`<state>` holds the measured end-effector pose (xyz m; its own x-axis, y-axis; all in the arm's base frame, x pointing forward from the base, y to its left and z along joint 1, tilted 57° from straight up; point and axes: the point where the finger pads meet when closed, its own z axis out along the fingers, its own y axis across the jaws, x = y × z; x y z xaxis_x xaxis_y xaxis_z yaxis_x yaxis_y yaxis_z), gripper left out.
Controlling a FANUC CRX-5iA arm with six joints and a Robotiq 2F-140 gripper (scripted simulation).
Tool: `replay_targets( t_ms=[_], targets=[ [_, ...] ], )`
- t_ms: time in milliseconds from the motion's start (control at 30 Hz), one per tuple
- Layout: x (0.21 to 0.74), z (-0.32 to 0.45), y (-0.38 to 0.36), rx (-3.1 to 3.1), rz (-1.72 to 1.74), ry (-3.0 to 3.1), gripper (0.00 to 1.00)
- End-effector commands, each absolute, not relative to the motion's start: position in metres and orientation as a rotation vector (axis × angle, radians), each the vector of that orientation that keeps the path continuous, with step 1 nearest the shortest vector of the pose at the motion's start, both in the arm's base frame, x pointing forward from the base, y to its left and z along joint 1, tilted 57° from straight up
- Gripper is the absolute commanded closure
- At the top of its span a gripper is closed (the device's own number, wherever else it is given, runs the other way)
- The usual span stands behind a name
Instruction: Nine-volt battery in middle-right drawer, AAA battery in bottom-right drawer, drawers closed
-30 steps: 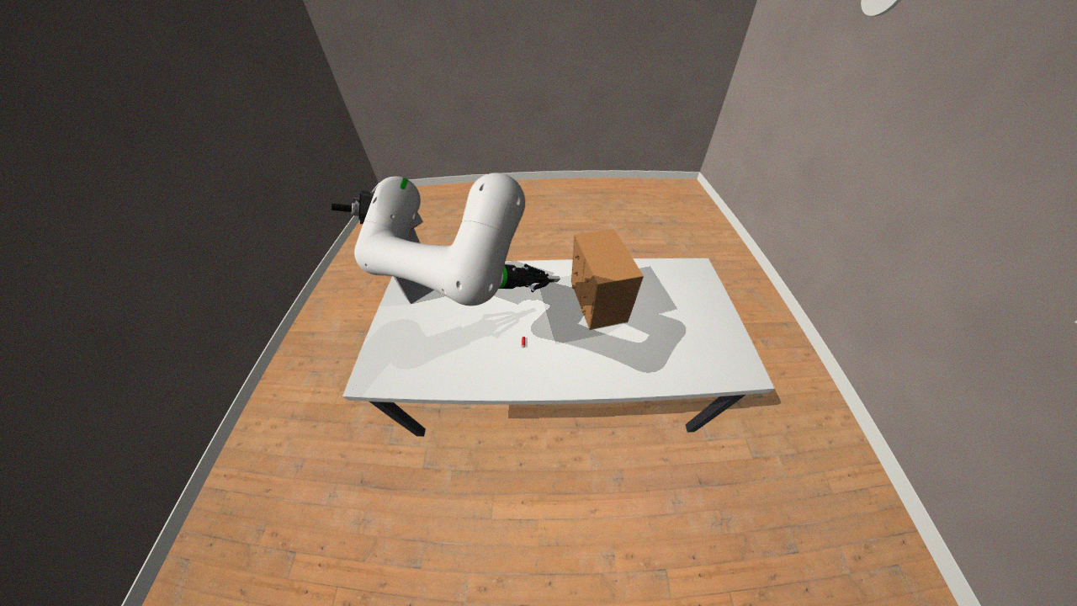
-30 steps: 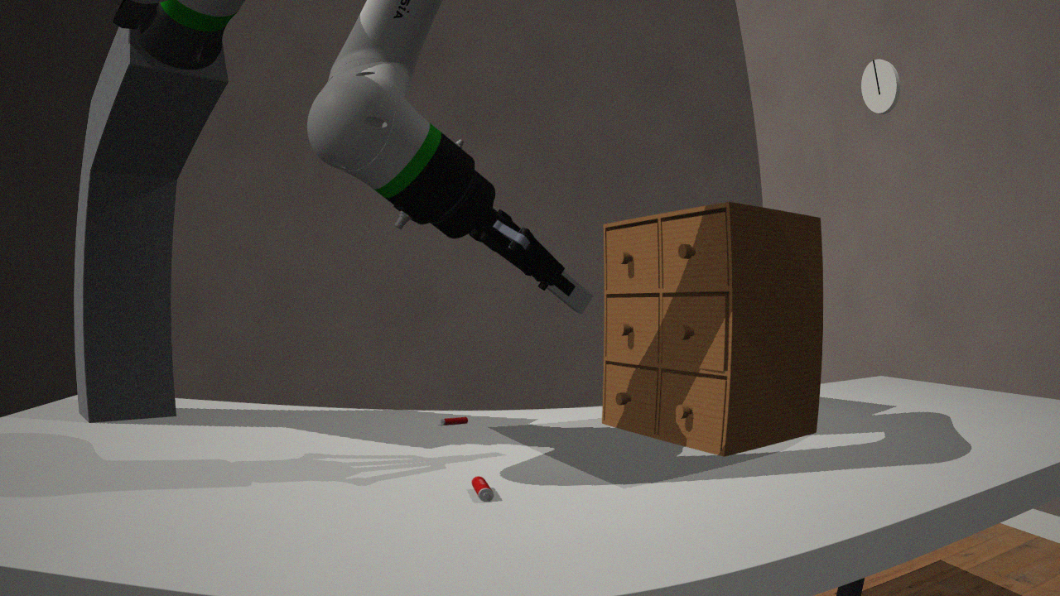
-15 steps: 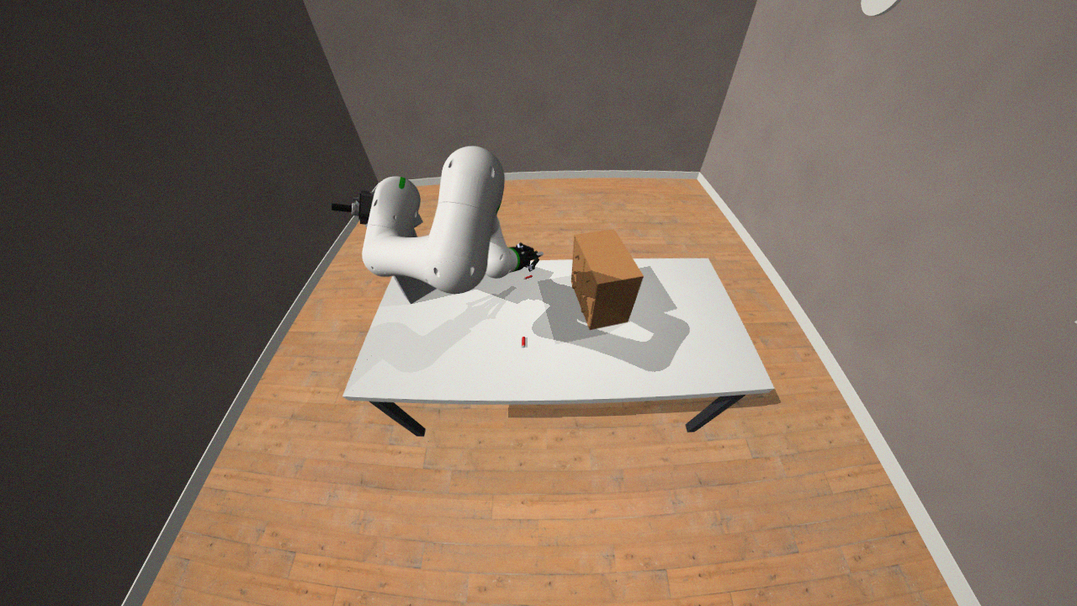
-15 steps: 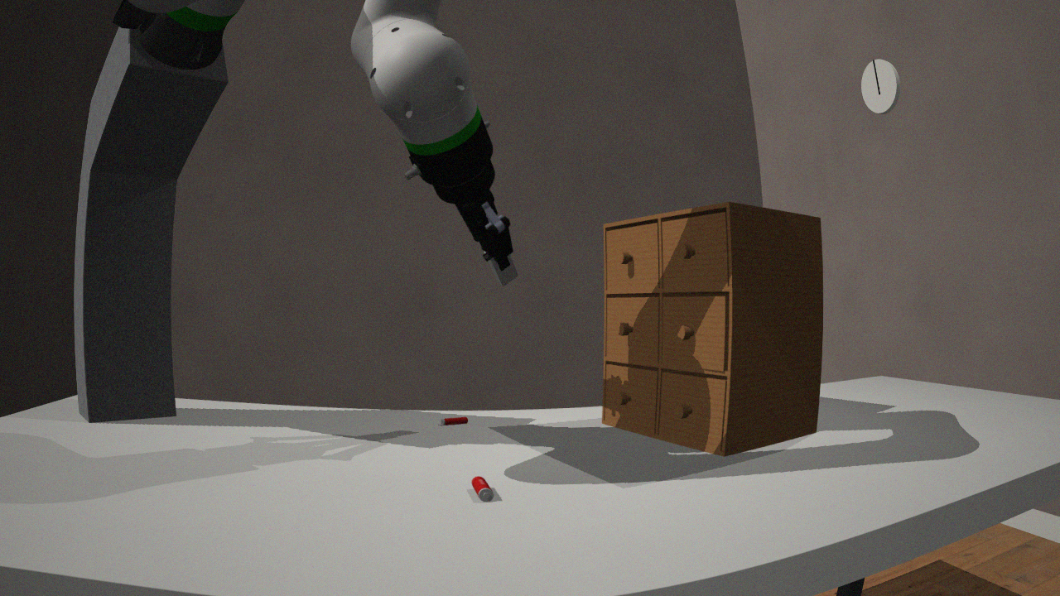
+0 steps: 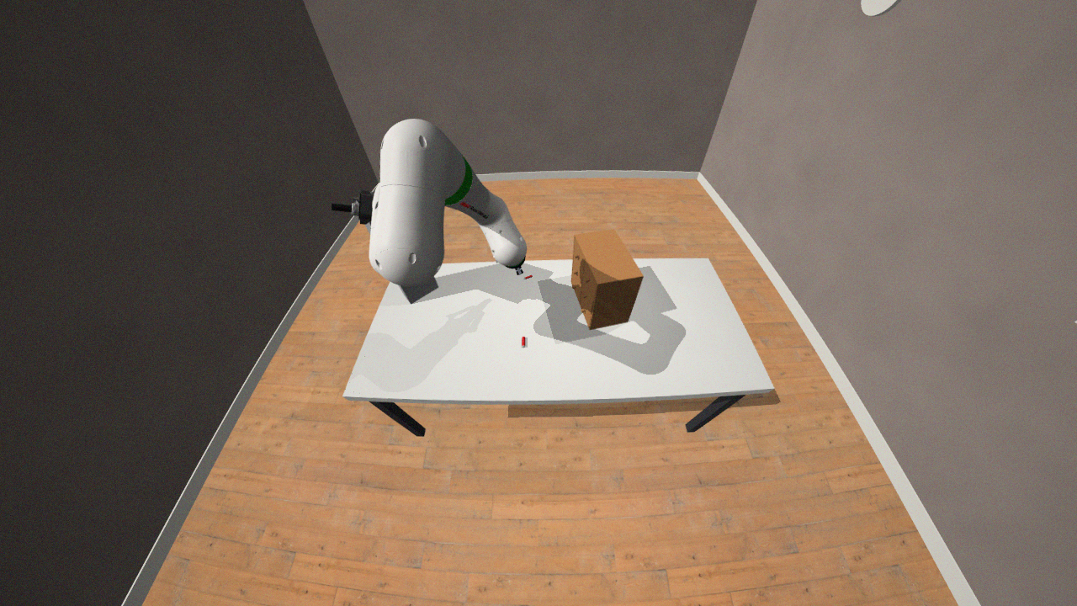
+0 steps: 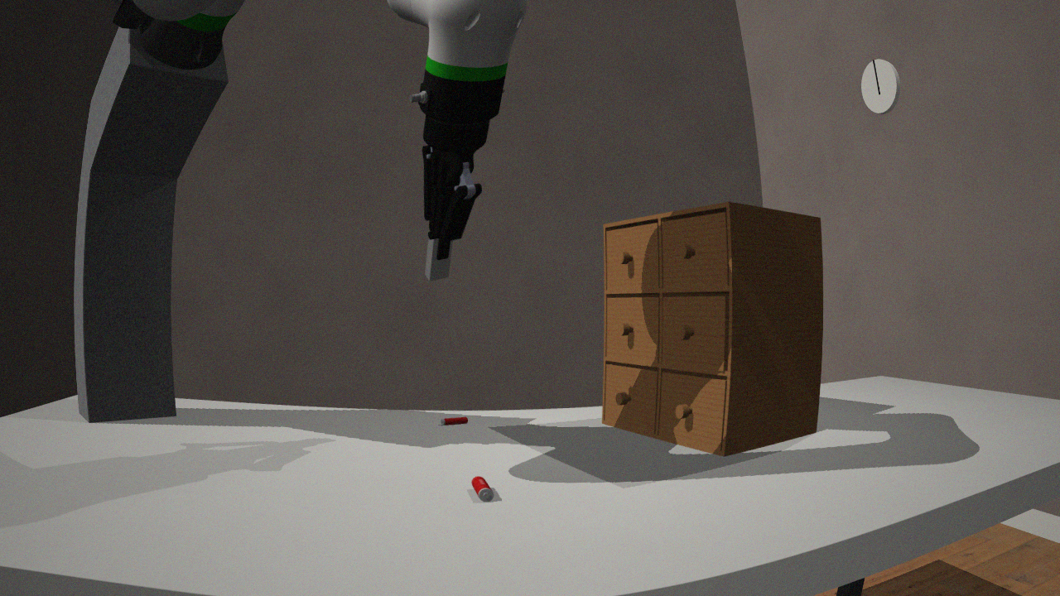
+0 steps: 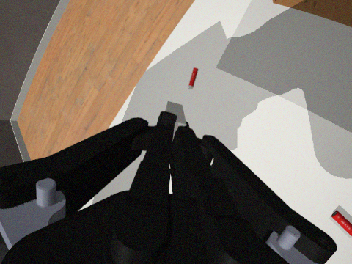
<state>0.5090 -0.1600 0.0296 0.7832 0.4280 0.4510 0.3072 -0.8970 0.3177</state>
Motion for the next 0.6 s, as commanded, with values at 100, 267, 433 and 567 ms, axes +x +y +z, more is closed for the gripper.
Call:
replay_targets(
  t_ms=[100, 267, 433, 567],
  targets=[
    [0.491, 0.103, -0.206, 2.519, 0.599, 0.297, 1.00],
    [0.483, 0.148, -0.224, 2.399, 0.603, 0.180, 1.00],
    [0.479, 0.173, -0.232, 2.318, 0.620, 0.111, 1.00],
    [0.478, 0.180, -0.234, 2.220, 0.628, 0.043, 1.00]
  ],
)
